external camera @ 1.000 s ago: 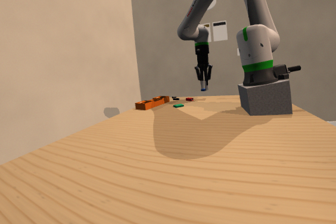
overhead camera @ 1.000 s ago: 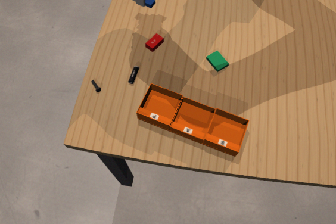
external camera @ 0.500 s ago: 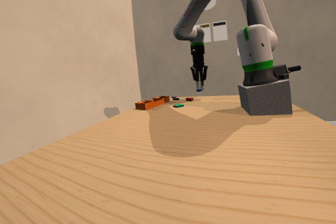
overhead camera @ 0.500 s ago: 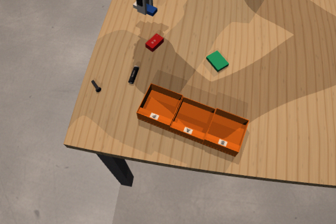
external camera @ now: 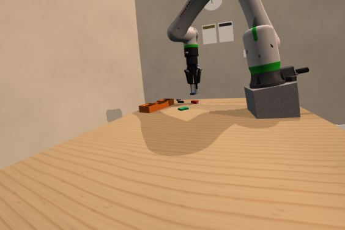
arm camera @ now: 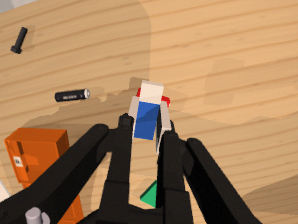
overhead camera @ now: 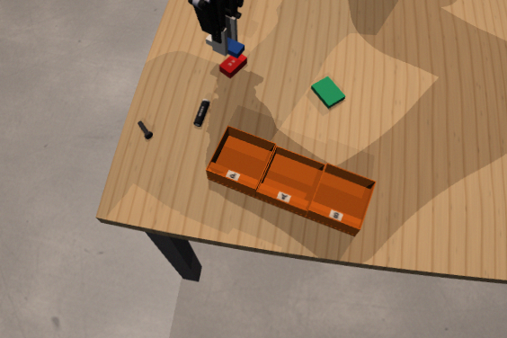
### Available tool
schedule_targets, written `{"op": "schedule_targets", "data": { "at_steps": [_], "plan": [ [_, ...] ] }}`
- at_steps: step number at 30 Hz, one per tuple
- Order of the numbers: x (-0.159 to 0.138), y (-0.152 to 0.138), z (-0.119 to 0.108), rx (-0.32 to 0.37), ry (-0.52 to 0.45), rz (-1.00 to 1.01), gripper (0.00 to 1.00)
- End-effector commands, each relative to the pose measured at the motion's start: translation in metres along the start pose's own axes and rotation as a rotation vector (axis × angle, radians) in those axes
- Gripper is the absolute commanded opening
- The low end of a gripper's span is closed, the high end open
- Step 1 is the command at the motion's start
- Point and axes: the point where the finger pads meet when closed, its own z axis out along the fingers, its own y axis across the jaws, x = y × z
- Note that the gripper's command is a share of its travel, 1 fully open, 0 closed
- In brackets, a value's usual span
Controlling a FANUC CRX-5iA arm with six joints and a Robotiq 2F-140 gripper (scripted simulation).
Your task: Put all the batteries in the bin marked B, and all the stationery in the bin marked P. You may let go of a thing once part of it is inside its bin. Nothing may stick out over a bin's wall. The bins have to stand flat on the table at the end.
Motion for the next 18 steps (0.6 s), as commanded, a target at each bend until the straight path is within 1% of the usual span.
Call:
{"op": "schedule_targets", "data": {
  "at_steps": [1, 3, 5, 17, 18],
  "plan": [
    [-0.019, -0.022, 0.000, -0.001, 0.002, 0.001, 0.20],
    [-0.027, -0.031, 0.000, -0.001, 0.002, 0.001, 0.20],
    [-0.027, -0.031, 0.000, -0.001, 0.002, 0.001, 0.20],
    [-0.074, -0.085, 0.000, -0.001, 0.002, 0.001, 0.20],
    [-0.075, -0.086, 0.000, -0.001, 0.002, 0.001, 0.20]
  ]
}}
